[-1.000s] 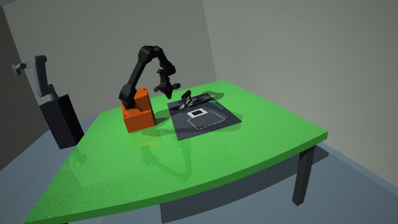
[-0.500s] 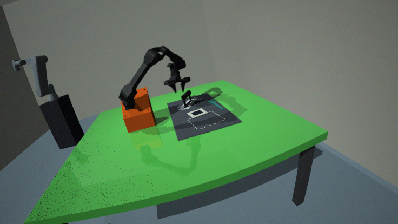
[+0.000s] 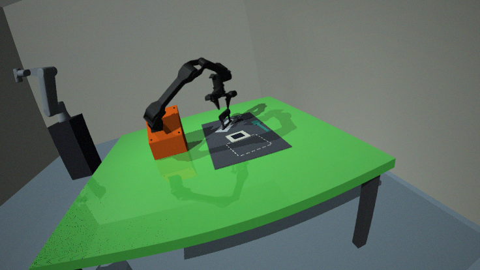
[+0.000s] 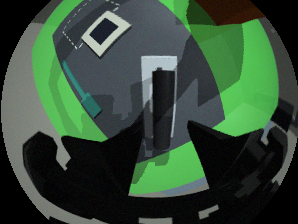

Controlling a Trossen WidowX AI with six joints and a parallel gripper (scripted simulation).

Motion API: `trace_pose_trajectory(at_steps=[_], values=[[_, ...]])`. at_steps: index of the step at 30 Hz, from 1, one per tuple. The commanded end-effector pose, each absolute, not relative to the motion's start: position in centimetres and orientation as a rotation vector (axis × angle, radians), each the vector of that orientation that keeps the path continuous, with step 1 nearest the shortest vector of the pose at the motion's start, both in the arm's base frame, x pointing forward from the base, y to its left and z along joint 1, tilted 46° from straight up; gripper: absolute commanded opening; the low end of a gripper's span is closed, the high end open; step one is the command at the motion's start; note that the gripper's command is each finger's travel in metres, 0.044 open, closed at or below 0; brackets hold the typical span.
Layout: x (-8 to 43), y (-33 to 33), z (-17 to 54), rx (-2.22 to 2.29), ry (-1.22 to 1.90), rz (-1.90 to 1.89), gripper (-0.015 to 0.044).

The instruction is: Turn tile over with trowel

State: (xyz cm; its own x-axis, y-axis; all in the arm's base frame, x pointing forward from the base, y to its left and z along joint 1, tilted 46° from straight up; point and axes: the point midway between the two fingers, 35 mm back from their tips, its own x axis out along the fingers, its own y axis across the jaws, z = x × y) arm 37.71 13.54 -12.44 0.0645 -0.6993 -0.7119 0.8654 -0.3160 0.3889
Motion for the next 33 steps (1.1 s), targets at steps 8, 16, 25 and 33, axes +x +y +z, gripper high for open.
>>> trace_pose_trajectory(at_steps=[8,16,25,33], values=[[37.9,12.2,-13.9,1.036,0.217,-1.587,0.027],[38.0,11.2,-14.8,1.035,0.216,-1.587,0.027],[38.0,10.7,-15.3,1.035,0.215,-1.587,0.0191],[38.0,10.7,-15.3,1.035,0.215,-1.587,0.013]])
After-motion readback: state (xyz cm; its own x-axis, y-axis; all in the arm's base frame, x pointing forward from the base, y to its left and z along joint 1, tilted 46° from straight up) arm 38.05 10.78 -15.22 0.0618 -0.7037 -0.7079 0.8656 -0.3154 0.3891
